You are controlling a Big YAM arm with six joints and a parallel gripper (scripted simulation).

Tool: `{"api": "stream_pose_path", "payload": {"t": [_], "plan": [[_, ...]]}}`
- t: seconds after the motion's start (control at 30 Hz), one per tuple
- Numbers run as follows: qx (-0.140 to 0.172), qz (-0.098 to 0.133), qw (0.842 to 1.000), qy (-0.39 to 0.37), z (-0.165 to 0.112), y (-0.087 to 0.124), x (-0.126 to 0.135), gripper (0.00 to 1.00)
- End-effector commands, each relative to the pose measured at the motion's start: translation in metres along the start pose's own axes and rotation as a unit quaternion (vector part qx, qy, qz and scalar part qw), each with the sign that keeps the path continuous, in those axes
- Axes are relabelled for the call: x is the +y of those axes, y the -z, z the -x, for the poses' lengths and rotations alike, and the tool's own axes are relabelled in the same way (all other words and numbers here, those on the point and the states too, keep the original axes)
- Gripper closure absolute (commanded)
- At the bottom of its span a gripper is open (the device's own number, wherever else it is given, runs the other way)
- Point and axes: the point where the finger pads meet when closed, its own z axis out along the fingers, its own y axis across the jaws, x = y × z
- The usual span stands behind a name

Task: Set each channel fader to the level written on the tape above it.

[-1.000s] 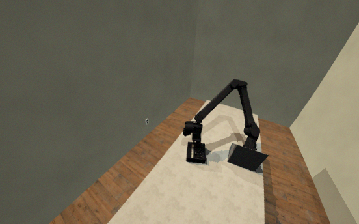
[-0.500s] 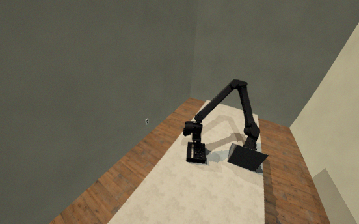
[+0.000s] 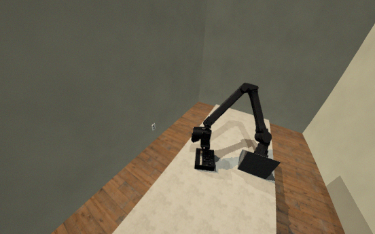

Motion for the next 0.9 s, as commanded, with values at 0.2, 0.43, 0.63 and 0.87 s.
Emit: {"api": "stream_pose_path", "payload": {"t": [0.2,0.43,0.63,0.87], "plan": [[-0.008,-0.002,1.0,-0.001,0.005,-0.004,0.0,1.0],[-0.005,-0.001,1.0,-0.001,0.003,-0.011,0.0,1.0],[-0.006,-0.001,1.0,-0.003,0.004,-0.013,-0.002,1.0],[-0.011,-0.002,1.0,-0.004,0.005,-0.01,-0.001,1.0]]}}
